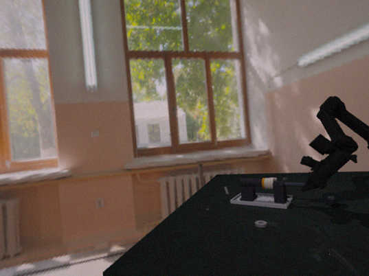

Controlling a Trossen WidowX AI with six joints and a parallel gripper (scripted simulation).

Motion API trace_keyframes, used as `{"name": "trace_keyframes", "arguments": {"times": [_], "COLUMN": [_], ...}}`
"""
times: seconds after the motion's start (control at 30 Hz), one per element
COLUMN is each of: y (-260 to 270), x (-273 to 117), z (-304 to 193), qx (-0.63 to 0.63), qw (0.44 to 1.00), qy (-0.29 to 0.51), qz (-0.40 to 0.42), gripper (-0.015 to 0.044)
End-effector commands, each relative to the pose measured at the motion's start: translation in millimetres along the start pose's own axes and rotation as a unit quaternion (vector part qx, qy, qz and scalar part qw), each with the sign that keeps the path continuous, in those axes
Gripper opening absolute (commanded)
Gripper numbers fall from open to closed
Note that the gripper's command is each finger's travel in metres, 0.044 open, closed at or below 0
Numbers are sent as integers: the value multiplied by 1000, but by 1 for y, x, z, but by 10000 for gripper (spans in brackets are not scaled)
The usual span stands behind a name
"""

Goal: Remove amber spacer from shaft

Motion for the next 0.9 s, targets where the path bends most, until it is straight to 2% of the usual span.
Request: {"name": "trace_keyframes", "arguments": {"times": [0.0, 0.87], "y": [0, 0], "x": [-1, -3], "z": [0, -3], "qx": [2, 2], "qw": [1000, 1000], "qy": [-1, 0], "qz": [-1, -1], "gripper": [0, 0]}}
Point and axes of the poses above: the point midway between the two fingers, 35 mm back from their tips, its own x axis out along the fingers, its own y axis across the jaws, z = x × y, the point moved 5 cm from there along -x, back along the fingers, and after that the axes turned 6 degrees about -x, right-handed, at the moved point
